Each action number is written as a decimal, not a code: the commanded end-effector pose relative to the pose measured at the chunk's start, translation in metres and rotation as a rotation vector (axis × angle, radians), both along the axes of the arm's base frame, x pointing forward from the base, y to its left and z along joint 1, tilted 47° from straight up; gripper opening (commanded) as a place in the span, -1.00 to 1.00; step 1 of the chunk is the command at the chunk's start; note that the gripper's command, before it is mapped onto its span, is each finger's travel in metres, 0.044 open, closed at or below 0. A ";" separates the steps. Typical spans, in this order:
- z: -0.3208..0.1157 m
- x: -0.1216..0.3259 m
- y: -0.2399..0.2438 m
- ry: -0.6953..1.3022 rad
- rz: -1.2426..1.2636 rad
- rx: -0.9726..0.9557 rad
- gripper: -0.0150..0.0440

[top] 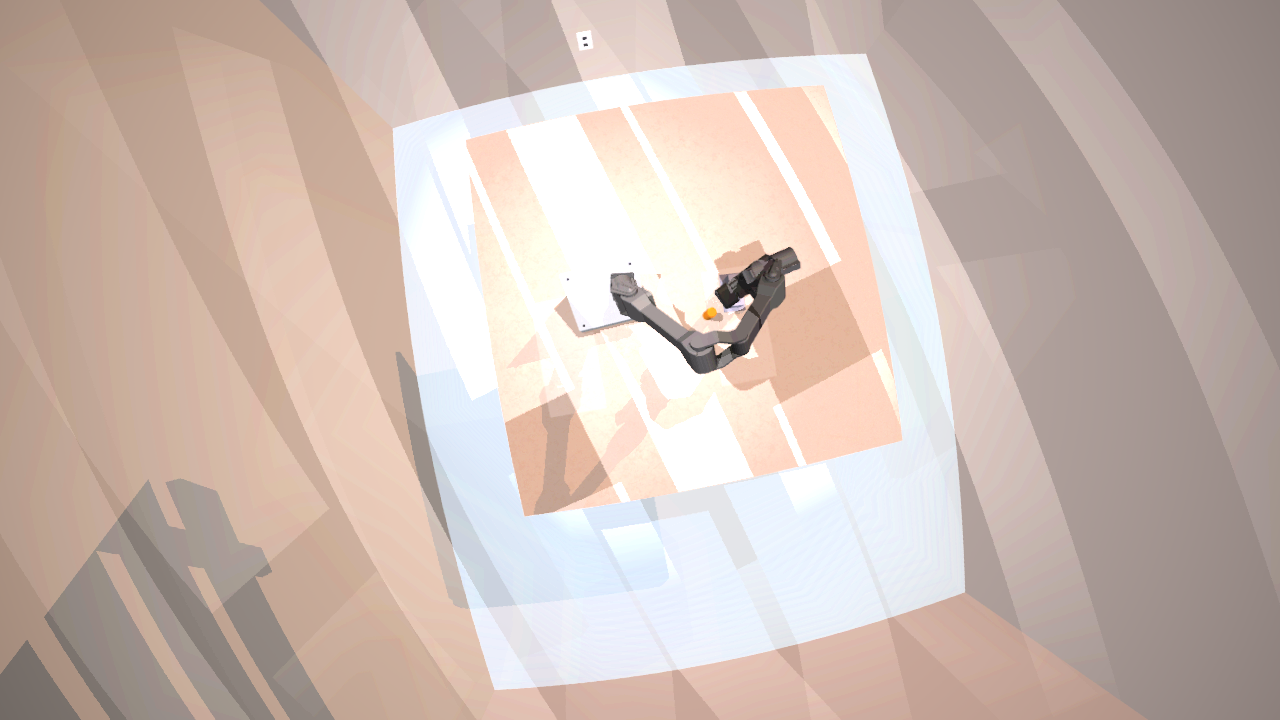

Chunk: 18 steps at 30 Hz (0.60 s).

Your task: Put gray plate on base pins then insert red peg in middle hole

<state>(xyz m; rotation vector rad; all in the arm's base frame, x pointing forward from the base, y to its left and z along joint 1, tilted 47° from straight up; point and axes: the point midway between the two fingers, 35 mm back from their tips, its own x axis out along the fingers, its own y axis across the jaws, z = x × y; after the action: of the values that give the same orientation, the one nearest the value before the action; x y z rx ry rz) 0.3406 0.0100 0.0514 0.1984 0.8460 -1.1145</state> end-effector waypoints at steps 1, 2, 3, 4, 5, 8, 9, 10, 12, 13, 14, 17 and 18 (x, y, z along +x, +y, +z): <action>0.000 0.000 0.000 0.000 0.000 0.000 -0.22; 0.000 0.000 0.000 0.000 0.000 0.000 -0.14; 0.000 0.000 0.000 0.000 0.000 0.000 -0.05; 0.000 0.000 0.000 0.000 0.000 0.000 0.02; 0.000 0.000 0.000 0.000 0.000 0.000 0.02; 0.000 0.000 0.000 0.000 0.000 0.000 0.02; 0.000 0.000 0.000 0.000 0.000 0.000 0.02; 0.000 0.000 0.000 0.000 0.000 0.000 0.02; 0.000 0.000 0.000 0.000 0.000 0.000 0.02; 0.000 0.000 0.000 0.000 0.000 0.000 0.02; 0.000 0.000 0.000 0.000 0.001 0.000 0.02; 0.002 -0.001 0.002 -0.001 0.005 -0.002 0.02; 0.002 -0.001 0.003 -0.001 0.006 -0.003 0.02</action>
<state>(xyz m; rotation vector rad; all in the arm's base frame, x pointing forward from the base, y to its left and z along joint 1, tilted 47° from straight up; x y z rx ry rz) 0.3404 0.0106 0.0516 0.1966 0.8468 -1.1130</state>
